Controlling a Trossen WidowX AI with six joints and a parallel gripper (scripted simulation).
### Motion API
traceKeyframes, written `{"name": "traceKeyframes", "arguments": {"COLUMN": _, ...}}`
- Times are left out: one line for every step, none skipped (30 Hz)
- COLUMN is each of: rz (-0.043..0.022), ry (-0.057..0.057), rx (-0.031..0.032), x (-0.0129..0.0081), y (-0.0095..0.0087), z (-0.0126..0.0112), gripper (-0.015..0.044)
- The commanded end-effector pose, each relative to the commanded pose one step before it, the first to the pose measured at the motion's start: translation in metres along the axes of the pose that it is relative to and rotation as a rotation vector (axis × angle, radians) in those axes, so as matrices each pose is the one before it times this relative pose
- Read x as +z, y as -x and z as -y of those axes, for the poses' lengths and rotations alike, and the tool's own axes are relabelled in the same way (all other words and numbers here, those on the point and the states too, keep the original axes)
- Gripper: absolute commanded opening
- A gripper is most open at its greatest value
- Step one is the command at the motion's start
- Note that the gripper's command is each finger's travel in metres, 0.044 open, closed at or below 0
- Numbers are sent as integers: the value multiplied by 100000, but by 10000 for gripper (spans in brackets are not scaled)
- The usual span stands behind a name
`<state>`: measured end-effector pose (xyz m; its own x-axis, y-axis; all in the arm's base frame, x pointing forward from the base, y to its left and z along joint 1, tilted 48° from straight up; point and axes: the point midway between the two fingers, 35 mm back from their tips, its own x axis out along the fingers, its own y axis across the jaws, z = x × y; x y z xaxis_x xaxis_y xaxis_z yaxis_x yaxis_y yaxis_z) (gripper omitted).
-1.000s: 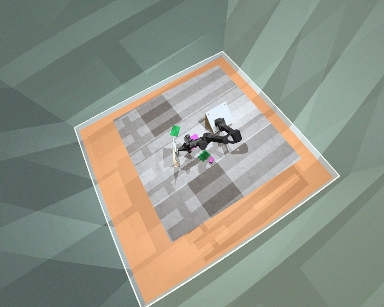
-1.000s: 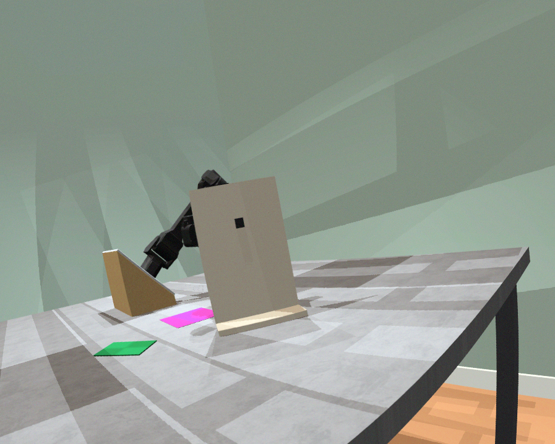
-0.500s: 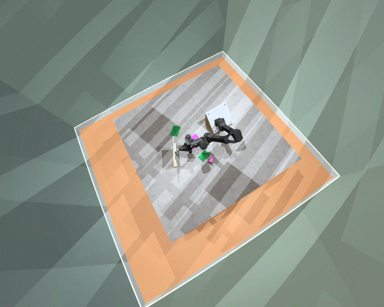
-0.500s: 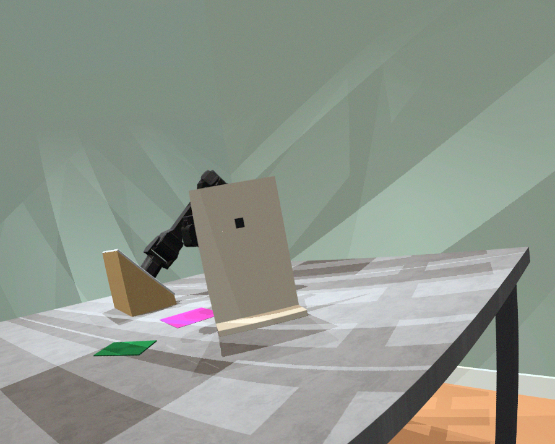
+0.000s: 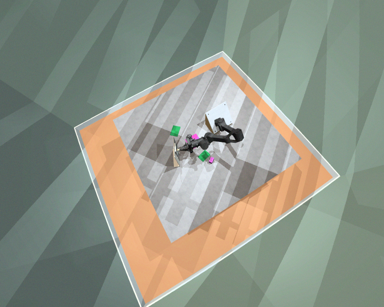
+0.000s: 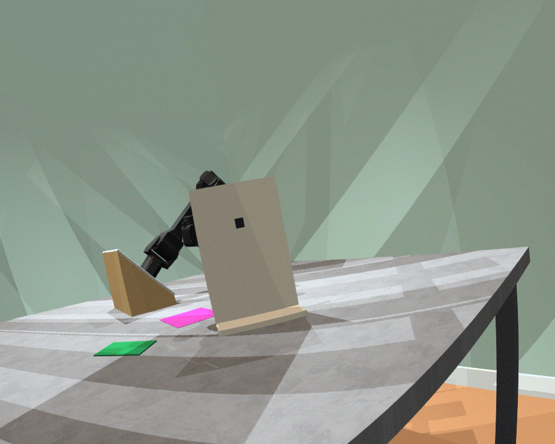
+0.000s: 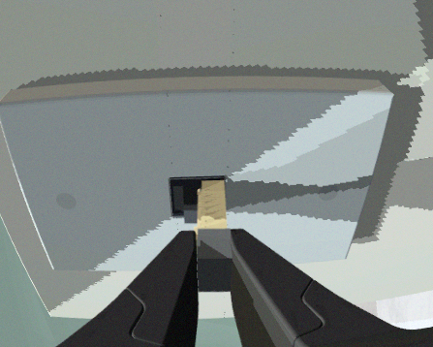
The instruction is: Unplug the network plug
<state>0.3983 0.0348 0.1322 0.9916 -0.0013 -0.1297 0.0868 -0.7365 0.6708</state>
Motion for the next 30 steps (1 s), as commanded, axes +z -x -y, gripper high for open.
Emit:
{"name": "traceKeyframes", "arguments": {"rz": -20, "ry": 339, "rx": -130, "x": -97, "y": 355, "z": 26, "gripper": 0}}
{"name": "traceKeyframes", "arguments": {"rz": 2, "ry": -1, "rx": -2, "x": -13, "y": 49, "z": 0, "gripper": 0}}
{"name": "traceKeyframes", "arguments": {"rz": 2, "ry": -1, "rx": -2, "x": -13, "y": 49, "z": 0, "gripper": 0}}
{"name": "traceKeyframes", "arguments": {"rz": 2, "ry": -1, "rx": -2, "x": -11, "y": 50, "z": 0, "gripper": 0}}
{"name": "traceKeyframes", "arguments": {"rz": 2, "ry": -1, "rx": -2, "x": -11, "y": 50, "z": 0, "gripper": 0}}
{"name": "traceKeyframes", "arguments": {"rz": 2, "ry": 0, "rx": -2, "x": -9, "y": 51, "z": 0, "gripper": 0}}
{"name": "traceKeyframes", "arguments": {"rz": 2, "ry": 0, "rx": -2, "x": -9, "y": 51, "z": 0, "gripper": 0}}
{"name": "traceKeyframes", "arguments": {"rz": 2, "ry": 0, "rx": -2, "x": -8, "y": 52, "z": 0, "gripper": 0}}
{"name": "traceKeyframes", "arguments": {"rz": 2, "ry": 0, "rx": -2, "x": -8, "y": 52, "z": 0, "gripper": 0}}
{"name": "traceKeyframes", "arguments": {"rz": 2, "ry": 0, "rx": -2, "x": -9, "y": 51, "z": 0, "gripper": 0}}
{"name": "traceKeyframes", "arguments": {"rz": 2, "ry": 0, "rx": -2, "x": -9, "y": 51, "z": 0, "gripper": 0}}
{"name": "traceKeyframes", "arguments": {"rz": 2, "ry": 0, "rx": -2, "x": -10, "y": 47, "z": 0, "gripper": 0}}
{"name": "traceKeyframes", "arguments": {"rz": 2, "ry": 0, "rx": -2, "x": -9, "y": 47, "z": 0, "gripper": 0}}
{"name": "traceKeyframes", "arguments": {"rz": 2, "ry": -1, "rx": -2, "x": -10, "y": 47, "z": 0, "gripper": 0}}
{"name": "traceKeyframes", "arguments": {"rz": 2, "ry": -1, "rx": -2, "x": -10, "y": 48, "z": 0, "gripper": 0}}
{"name": "traceKeyframes", "arguments": {"rz": 2, "ry": -1, "rx": -2, "x": -10, "y": 48, "z": 0, "gripper": 0}}
{"name": "traceKeyframes", "arguments": {"rz": 2, "ry": -1, "rx": -2, "x": -10, "y": 48, "z": 0, "gripper": 0}}
{"name": "traceKeyframes", "arguments": {"rz": 2, "ry": 0, "rx": -2, "x": -9, "y": 48, "z": 0, "gripper": 0}}
{"name": "traceKeyframes", "arguments": {"rz": 2, "ry": 0, "rx": -2, "x": -9, "y": 48, "z": 0, "gripper": 0}}
{"name": "traceKeyframes", "arguments": {"rz": 2, "ry": 0, "rx": -2, "x": -9, "y": 48, "z": 0, "gripper": 0}}
{"name": "traceKeyframes", "arguments": {"rz": 2, "ry": 0, "rx": -2, "x": -9, "y": 48, "z": 0, "gripper": 0}}
{"name": "traceKeyframes", "arguments": {"rz": 2, "ry": 0, "rx": -2, "x": -9, "y": 48, "z": 0, "gripper": 0}}
{"name": "traceKeyframes", "arguments": {"rz": 2, "ry": 0, "rx": -2, "x": -9, "y": 48, "z": 0, "gripper": 0}}
{"name": "traceKeyframes", "arguments": {"rz": 2, "ry": 0, "rx": -2, "x": -9, "y": 48, "z": 0, "gripper": 0}}
{"name": "traceKeyframes", "arguments": {"rz": 2, "ry": 0, "rx": -2, "x": -9, "y": 48, "z": 0, "gripper": 0}}
{"name": "traceKeyframes", "arguments": {"rz": 2, "ry": 0, "rx": -2, "x": -9, "y": 48, "z": 0, "gripper": 0}}
{"name": "traceKeyframes", "arguments": {"rz": 2, "ry": 0, "rx": -2, "x": -9, "y": 48, "z": 0, "gripper": 0}}
{"name": "traceKeyframes", "arguments": {"rz": 2, "ry": 0, "rx": -2, "x": -9, "y": 48, "z": 0, "gripper": 0}}
{"name": "traceKeyframes", "arguments": {"rz": 2, "ry": 0, "rx": -2, "x": -9, "y": 48, "z": 0, "gripper": 0}}
{"name": "traceKeyframes", "arguments": {"rz": 2, "ry": -1, "rx": -2, "x": -9, "y": 48, "z": 0, "gripper": 0}}
